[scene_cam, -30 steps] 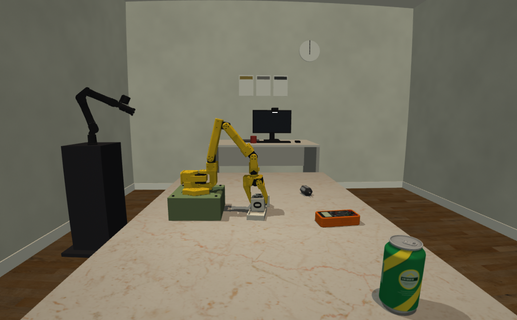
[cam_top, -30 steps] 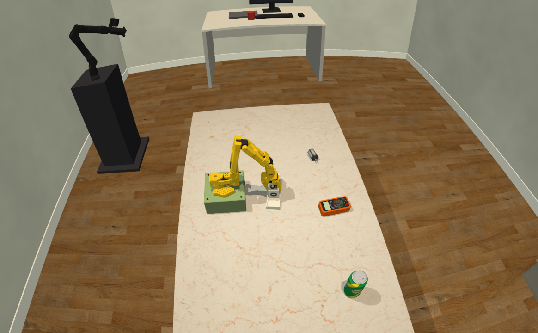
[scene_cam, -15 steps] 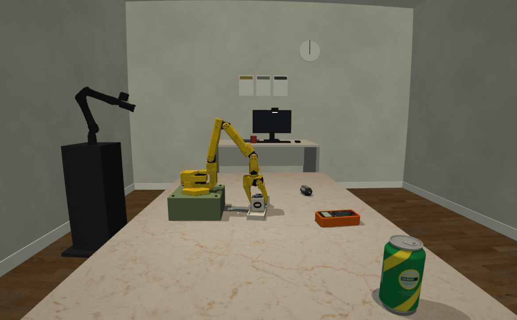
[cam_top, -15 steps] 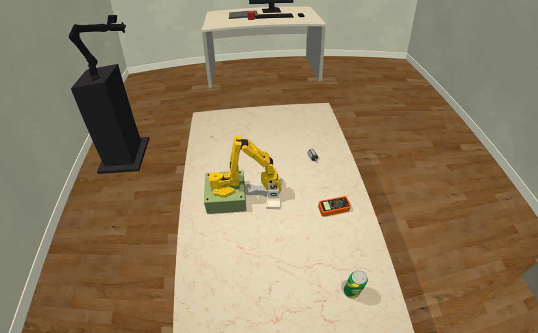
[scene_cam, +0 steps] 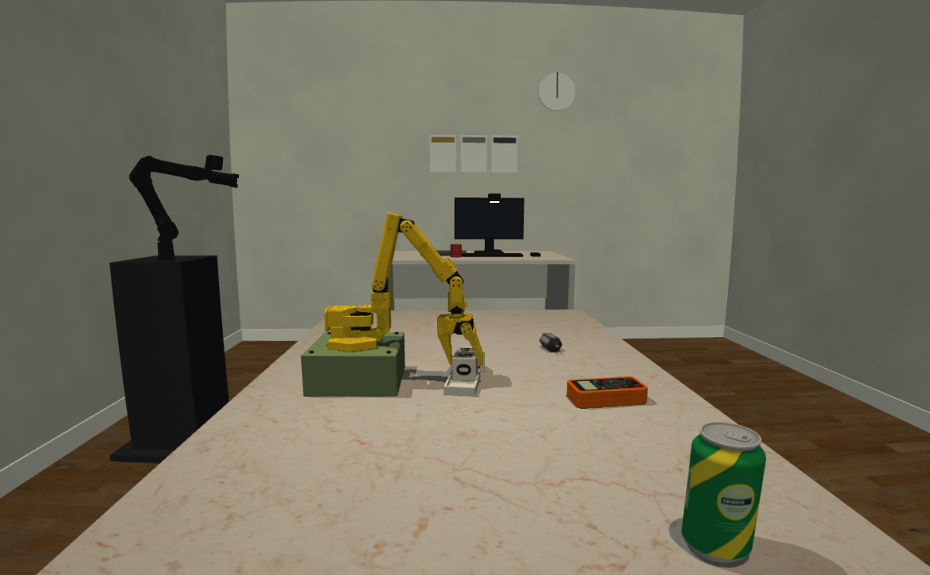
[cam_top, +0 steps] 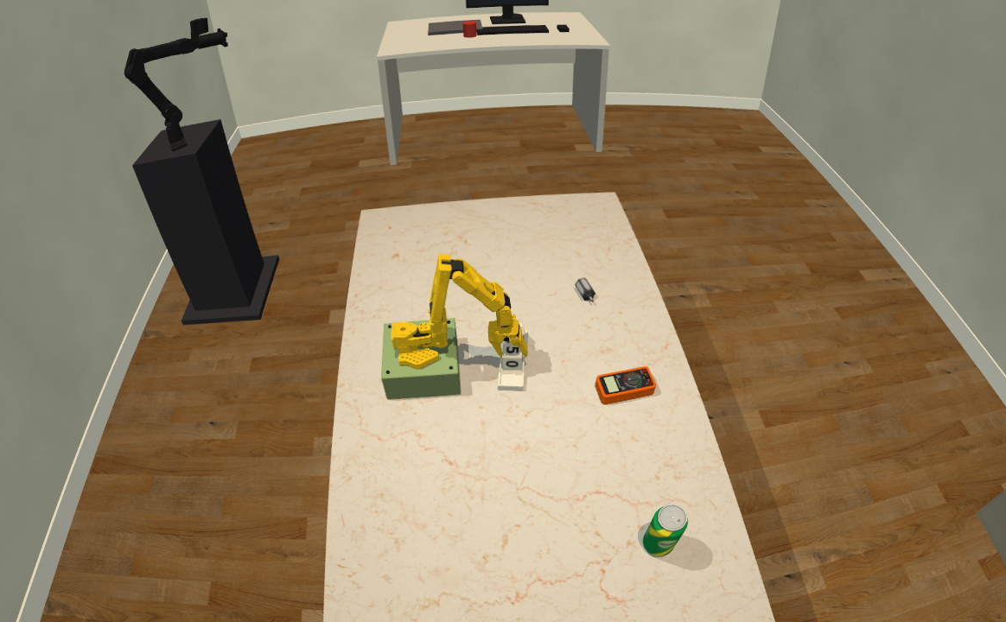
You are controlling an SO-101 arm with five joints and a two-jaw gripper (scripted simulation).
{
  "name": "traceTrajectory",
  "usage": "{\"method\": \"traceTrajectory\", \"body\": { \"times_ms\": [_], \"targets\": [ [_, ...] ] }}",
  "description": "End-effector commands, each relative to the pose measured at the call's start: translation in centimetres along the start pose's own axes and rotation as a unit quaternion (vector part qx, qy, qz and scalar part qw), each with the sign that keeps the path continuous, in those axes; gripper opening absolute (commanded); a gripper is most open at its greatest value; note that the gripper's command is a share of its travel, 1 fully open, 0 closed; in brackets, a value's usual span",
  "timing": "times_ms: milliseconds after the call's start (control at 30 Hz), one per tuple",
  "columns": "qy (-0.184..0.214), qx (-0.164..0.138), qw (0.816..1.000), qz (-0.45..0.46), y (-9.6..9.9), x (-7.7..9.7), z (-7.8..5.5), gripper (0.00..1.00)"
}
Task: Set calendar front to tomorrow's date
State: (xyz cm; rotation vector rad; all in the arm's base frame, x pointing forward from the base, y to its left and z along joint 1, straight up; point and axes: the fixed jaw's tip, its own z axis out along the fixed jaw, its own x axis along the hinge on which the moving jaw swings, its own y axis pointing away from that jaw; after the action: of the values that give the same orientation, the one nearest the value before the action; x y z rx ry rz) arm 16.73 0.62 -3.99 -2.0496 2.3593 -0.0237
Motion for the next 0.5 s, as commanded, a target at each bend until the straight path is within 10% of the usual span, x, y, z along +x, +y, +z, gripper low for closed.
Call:
{"method": "traceTrajectory", "body": {
  "times_ms": [0, 467],
  "targets": [
    [0.0, -0.006, 1.0, 0.001, 0.36, -0.12, 0.2, 0.34],
    [0.0, -0.006, 1.0, 0.001, 0.35, -0.12, 0.18, 0.36]
  ]
}}
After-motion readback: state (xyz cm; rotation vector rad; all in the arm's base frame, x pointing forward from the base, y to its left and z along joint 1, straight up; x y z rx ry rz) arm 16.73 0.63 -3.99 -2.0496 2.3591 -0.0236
